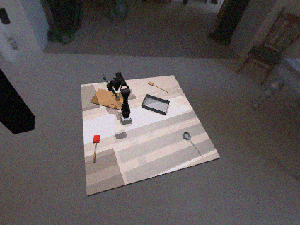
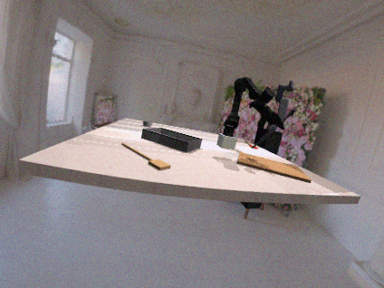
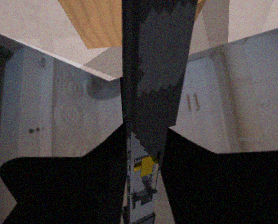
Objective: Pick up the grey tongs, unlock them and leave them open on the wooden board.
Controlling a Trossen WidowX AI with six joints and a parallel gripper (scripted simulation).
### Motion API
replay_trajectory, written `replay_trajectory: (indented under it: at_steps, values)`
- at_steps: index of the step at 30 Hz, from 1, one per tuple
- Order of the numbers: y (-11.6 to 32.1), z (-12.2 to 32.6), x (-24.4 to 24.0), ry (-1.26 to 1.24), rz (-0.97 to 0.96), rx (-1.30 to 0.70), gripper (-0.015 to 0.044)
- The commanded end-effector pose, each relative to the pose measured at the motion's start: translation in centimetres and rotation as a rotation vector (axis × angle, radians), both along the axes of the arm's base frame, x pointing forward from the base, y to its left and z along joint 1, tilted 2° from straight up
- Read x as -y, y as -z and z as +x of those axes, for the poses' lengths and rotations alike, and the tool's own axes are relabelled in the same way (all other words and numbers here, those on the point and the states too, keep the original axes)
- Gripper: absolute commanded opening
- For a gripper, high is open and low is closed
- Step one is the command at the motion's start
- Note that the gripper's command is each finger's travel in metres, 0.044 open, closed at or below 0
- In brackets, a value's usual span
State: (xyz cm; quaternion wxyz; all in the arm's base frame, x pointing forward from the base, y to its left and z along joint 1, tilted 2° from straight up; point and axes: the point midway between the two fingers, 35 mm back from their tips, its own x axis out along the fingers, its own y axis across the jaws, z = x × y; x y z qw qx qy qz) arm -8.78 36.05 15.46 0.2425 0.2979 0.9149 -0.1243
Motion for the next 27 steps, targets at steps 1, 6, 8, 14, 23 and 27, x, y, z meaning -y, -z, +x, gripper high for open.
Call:
replay_trajectory:
  at_steps: [1, 6, 8, 14, 23, 27]
  values:
    - [0.5, -0.4, -0.8, 0.008, -0.050, 0.067, -0.0150]
    - [1.8, -0.9, -1.2, 0.015, -0.130, 0.154, -0.0150]
    - [2.3, -1.0, -1.3, 0.015, -0.162, 0.192, -0.0150]
    - [3.7, -1.5, -1.4, 0.007, -0.247, 0.309, -0.0150]
    - [5.4, -1.9, -1.1, -0.017, -0.365, 0.500, -0.0150]
    - [6.0, -2.0, -0.8, -0.035, -0.411, 0.592, -0.0150]
